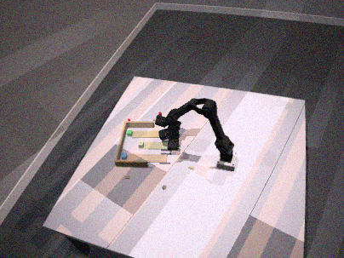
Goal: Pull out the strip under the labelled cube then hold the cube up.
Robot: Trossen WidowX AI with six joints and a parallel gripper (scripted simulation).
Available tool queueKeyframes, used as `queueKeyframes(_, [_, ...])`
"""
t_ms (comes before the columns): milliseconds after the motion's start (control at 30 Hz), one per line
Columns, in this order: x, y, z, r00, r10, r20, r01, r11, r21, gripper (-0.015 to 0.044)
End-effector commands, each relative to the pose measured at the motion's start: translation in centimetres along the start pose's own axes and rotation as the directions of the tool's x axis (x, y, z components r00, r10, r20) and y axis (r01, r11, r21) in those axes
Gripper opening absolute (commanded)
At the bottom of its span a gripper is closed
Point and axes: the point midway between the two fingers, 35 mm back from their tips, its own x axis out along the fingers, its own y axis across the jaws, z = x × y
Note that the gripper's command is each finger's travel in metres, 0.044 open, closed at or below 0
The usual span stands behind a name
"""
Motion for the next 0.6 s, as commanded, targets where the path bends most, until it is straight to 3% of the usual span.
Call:
queueKeyframes(0, [0.5, 0.1, -1.3, 1.0, 0.007, -0.024, -0.007, 1.0, -0.002, 0.0])
queueKeyframes(567, [0.5, 0.1, -3.8, 1.0, 0.007, -0.025, -0.007, 1.0, -0.002, 0.0])
